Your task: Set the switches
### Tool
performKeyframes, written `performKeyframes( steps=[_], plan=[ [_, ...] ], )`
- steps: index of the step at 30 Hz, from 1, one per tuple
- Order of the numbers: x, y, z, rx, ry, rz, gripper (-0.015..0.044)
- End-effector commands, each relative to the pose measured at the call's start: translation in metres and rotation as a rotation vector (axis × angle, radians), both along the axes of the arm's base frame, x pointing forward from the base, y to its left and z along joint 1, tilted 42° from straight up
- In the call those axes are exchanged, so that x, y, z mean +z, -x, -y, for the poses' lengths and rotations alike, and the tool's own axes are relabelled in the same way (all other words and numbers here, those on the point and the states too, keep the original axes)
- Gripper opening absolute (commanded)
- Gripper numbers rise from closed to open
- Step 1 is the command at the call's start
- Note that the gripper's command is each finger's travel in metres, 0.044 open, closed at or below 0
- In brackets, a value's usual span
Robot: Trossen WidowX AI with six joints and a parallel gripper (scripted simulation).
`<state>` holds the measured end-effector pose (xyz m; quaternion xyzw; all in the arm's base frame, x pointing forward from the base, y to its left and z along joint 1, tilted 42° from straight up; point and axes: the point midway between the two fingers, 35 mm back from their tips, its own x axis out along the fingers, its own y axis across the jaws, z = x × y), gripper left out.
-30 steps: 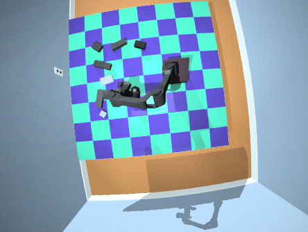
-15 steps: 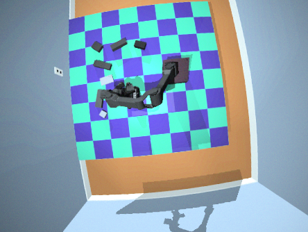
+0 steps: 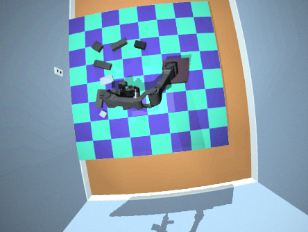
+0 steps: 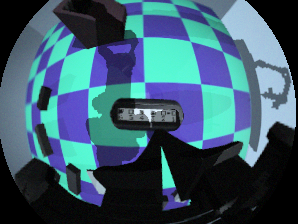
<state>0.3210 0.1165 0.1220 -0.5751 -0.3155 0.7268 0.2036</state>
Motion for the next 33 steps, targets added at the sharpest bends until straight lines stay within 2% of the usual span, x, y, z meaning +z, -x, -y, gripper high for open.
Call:
performKeyframes(
  steps=[1, 10, 14, 27, 33],
  plan=[
    [0.000, 0.000, 0.001, -0.006, 0.008, -0.010, 0.0000],
    [0.000, 0.000, 0.001, -0.006, 0.008, -0.010, 0.0000],
    [0.000, 0.001, 0.000, 0.074, -0.020, 0.075, 0.0105],
    [0.004, 0.006, -0.009, 0.800, -0.232, 0.814, 0.0440],
    [0.006, 0.009, -0.013, 1.149, -0.312, 1.146, 0.0440]
  ],
)
